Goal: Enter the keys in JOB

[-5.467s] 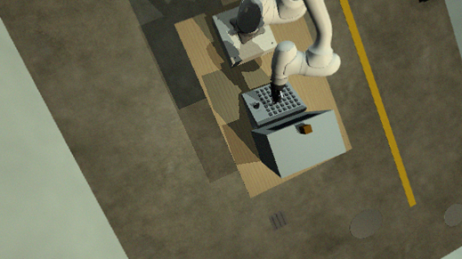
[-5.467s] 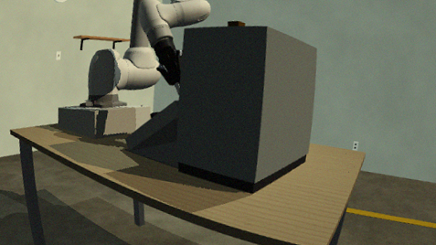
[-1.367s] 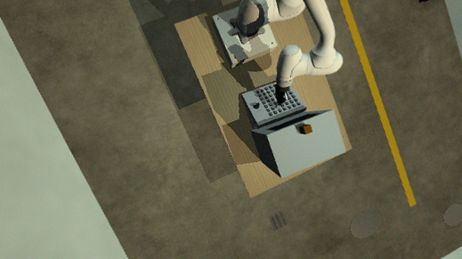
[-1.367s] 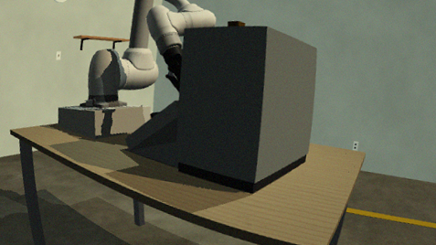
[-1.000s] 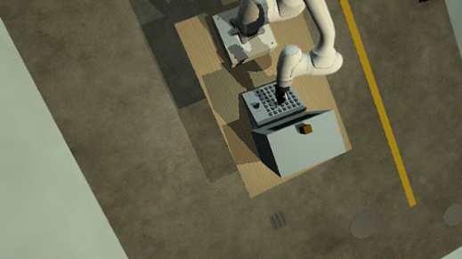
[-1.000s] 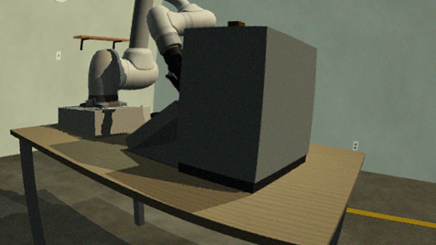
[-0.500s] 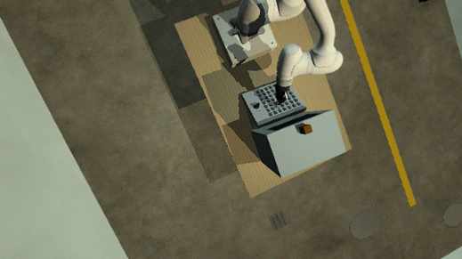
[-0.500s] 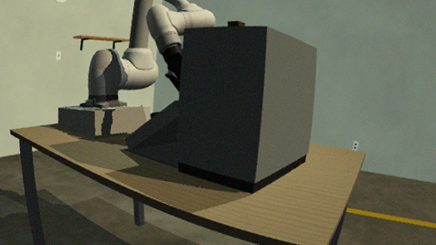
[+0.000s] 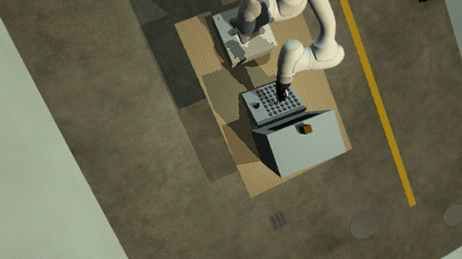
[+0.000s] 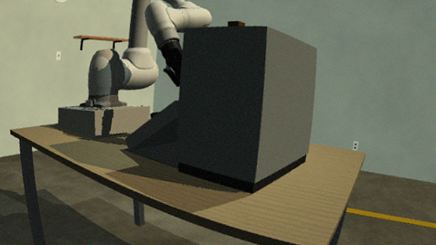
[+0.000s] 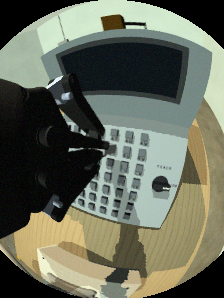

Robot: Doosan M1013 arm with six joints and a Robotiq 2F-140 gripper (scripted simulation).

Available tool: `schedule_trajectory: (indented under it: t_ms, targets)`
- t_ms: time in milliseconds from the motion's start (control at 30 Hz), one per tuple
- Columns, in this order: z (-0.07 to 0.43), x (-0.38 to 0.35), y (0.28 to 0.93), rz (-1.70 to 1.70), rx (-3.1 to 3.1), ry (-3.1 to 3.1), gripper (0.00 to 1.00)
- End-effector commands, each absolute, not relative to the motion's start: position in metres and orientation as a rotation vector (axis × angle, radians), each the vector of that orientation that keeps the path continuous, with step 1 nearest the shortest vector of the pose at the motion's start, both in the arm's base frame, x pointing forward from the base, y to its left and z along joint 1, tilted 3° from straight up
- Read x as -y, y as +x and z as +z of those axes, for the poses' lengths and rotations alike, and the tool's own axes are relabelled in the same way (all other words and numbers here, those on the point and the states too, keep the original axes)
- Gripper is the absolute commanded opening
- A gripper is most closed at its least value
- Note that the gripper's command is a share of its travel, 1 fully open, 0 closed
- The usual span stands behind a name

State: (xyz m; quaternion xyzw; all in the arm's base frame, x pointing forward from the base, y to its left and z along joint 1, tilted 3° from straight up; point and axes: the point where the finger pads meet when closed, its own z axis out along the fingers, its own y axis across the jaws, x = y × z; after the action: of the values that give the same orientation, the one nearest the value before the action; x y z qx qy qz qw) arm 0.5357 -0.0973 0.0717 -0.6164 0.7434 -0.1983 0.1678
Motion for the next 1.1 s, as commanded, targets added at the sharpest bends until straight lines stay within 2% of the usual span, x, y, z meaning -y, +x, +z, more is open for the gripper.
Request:
schedule_trajectory:
  t_ms: [0,1067]
  targets:
    - [0.0755,0.0968,0.5336,-0.564,-2.115,-1.753,0.00]
    - [0.0809,0.0963,0.5305,-0.564,-2.115,-1.753,0.00]
